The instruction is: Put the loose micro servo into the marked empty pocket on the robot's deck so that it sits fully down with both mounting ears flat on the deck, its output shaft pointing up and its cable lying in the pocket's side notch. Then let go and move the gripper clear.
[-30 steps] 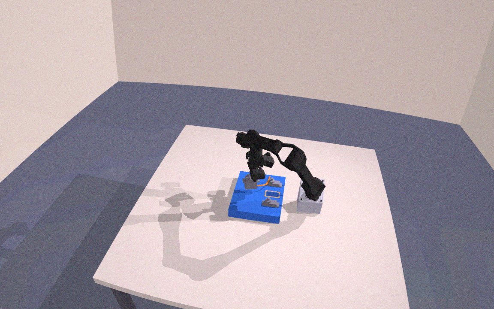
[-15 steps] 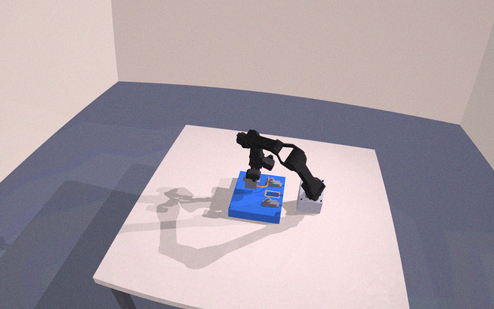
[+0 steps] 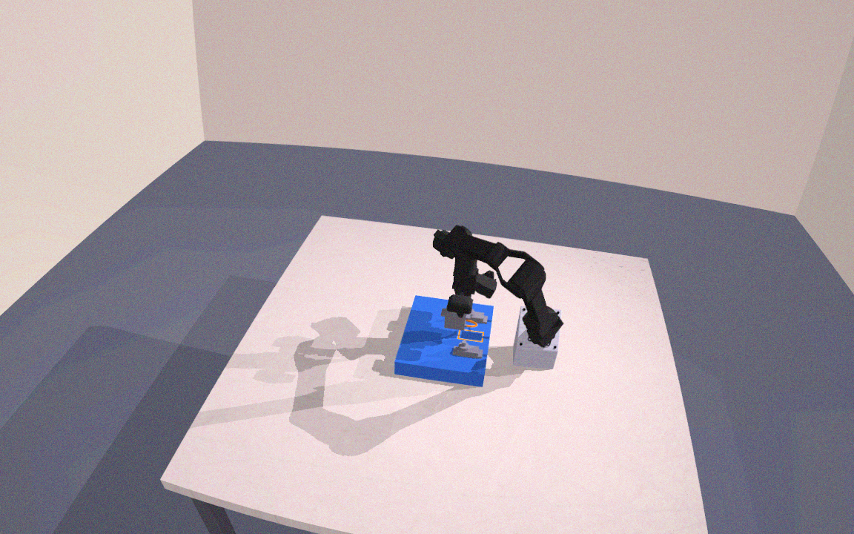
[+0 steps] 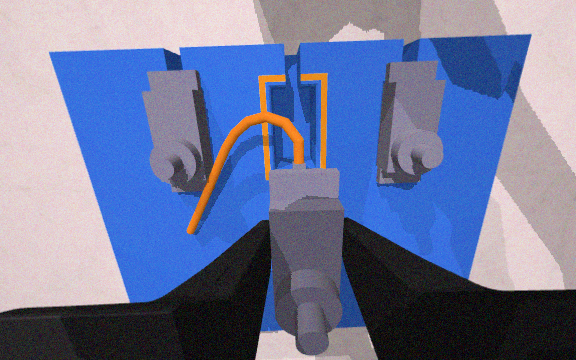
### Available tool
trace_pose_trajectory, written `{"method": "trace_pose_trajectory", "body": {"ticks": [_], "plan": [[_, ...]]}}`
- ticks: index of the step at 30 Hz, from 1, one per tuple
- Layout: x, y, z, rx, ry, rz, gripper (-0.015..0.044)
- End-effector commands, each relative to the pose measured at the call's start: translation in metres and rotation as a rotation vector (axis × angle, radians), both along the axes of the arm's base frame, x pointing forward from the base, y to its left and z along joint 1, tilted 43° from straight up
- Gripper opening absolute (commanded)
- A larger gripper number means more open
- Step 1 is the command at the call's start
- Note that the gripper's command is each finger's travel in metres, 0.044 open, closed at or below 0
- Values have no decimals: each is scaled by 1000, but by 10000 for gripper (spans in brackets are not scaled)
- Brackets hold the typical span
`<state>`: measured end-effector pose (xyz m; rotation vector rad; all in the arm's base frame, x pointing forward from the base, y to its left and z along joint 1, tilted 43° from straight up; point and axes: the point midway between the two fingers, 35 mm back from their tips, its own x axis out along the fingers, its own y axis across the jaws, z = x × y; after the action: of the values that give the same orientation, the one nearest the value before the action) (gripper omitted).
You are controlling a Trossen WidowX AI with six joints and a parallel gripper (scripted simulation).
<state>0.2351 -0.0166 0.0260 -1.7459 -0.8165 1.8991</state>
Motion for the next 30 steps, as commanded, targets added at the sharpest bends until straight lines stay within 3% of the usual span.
{"method": "trace_pose_trajectory", "body": {"ticks": [1,8,30], "plan": [[-16,-4,2,-7,-11,-1,0],[-48,-8,2,-7,-10,-1,0],[-50,5,-13,-6,-10,-1,0]]}}
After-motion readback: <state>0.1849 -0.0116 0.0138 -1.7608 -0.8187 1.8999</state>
